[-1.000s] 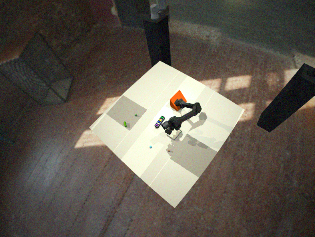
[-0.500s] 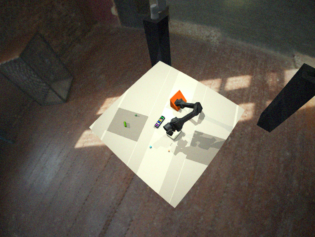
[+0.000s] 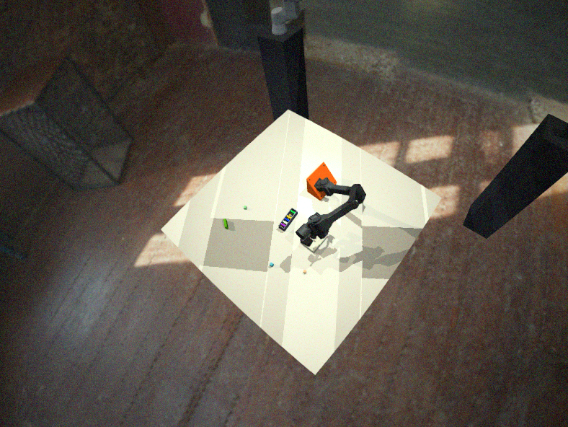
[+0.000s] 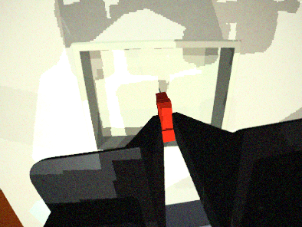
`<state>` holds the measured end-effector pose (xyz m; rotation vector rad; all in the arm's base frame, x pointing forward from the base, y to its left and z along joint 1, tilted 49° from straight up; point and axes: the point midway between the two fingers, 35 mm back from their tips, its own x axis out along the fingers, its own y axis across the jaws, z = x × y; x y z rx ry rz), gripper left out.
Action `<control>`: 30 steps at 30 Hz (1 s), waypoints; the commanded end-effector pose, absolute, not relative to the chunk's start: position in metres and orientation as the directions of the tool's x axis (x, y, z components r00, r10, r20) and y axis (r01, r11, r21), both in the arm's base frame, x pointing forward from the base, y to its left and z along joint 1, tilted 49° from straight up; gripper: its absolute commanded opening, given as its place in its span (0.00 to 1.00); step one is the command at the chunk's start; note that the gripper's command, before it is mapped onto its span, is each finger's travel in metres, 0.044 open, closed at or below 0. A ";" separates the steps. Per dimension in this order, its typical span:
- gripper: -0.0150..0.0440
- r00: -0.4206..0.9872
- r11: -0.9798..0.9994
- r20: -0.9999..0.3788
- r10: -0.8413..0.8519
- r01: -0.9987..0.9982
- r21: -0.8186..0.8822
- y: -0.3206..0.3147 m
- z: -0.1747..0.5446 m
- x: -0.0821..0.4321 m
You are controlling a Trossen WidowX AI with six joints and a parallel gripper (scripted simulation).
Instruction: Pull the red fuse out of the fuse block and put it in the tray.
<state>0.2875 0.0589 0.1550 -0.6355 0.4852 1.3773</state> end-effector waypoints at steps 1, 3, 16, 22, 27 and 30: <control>0.25 0.139 0.075 -0.654 0.744 -0.989 -0.124 0.064 0.151 0.287; 0.25 0.139 0.075 -0.654 0.744 -0.989 -0.124 0.064 0.151 0.287; 0.81 0.139 0.072 -0.657 0.741 -0.989 -0.129 0.060 0.154 0.287; 0.81 0.138 0.075 -0.655 0.743 -0.990 -0.123 0.034 0.176 0.282; 0.81 0.138 0.075 -0.655 0.743 -0.990 -0.123 0.034 0.176 0.282; 0.81 0.138 0.075 -0.655 0.743 -0.990 -0.123 0.034 0.176 0.282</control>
